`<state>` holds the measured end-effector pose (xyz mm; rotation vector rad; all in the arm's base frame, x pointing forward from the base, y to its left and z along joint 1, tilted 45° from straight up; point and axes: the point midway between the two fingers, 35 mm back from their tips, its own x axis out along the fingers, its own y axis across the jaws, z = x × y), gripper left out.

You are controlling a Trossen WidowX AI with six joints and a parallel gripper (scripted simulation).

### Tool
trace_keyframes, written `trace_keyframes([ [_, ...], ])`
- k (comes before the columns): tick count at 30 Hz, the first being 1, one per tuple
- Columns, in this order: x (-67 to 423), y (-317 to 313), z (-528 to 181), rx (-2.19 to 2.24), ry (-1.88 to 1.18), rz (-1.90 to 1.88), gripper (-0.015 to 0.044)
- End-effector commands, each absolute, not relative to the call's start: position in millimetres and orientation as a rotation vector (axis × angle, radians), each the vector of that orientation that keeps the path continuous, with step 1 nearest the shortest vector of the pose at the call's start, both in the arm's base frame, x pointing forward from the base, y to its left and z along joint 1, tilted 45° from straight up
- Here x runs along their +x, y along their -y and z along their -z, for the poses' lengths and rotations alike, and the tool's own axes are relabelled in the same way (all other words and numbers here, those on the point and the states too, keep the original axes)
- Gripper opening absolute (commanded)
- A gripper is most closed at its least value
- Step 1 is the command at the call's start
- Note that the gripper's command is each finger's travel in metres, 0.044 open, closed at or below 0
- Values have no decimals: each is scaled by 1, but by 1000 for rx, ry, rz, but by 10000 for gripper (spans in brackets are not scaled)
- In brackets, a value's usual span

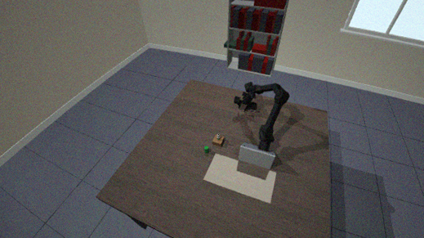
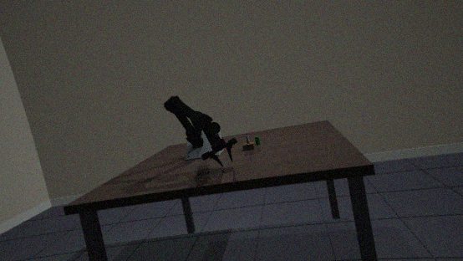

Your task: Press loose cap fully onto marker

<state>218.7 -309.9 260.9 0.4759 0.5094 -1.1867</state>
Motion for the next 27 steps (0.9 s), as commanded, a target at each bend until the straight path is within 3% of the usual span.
trace_keyframes([
  [1,276,278,-228,331,-748,1021,240],
  [13,379,140,-126,-218,-1285,523,240],
  [27,383,-42,-19,-1142,-1709,-173,240],
])
